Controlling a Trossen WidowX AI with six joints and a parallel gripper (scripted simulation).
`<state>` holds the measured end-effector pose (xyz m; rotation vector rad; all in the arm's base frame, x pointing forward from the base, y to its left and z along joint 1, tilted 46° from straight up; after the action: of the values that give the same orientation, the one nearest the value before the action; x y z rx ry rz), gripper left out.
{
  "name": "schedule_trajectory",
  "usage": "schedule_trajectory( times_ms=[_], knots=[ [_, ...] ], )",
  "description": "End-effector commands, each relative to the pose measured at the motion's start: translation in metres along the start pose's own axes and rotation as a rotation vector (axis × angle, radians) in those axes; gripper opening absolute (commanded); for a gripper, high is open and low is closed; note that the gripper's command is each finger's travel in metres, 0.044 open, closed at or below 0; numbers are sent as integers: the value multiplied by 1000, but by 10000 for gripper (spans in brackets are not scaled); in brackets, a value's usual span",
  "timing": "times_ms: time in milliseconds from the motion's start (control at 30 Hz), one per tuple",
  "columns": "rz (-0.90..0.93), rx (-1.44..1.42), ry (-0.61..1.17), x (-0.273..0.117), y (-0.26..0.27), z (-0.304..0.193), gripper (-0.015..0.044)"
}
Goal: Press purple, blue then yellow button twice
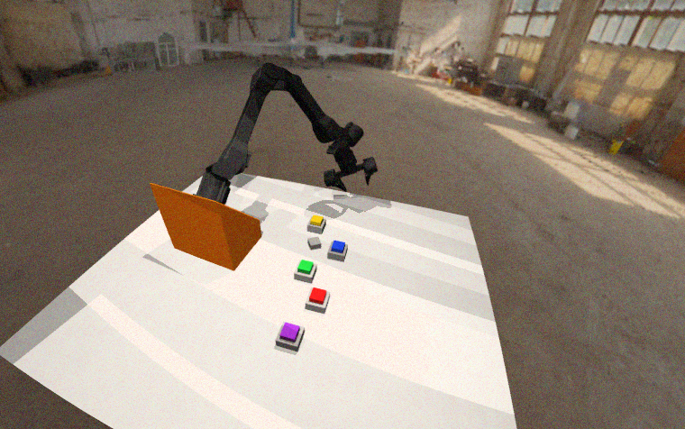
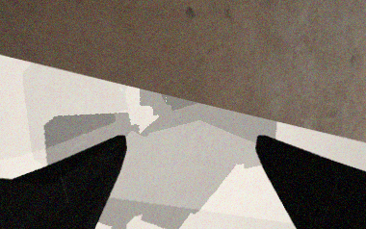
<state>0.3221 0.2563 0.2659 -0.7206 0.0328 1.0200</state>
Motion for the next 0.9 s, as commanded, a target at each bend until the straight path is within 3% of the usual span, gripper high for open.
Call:
schedule_trajectory(
  times_ms=[0,400,633,867],
  knots=[
    [-31,179,157,-1,-28,-62,400],
    [-82,720,577,-64,-66,-270,400],
    [-32,1014,722,-125,-40,-374,400],
    [40,1315,751,-188,10,-447,400]
  ],
)
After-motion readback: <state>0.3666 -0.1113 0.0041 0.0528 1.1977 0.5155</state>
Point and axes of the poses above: the point midway between the two fingers, 35 mm back from their tips, its own x axis out along the fingers, its own y axis across the jaws, z = x × y, the point moved 5 cm from there along -x, back along the fingers, and after that the axes turned 3 degrees about -x, right-handed, at the moved point
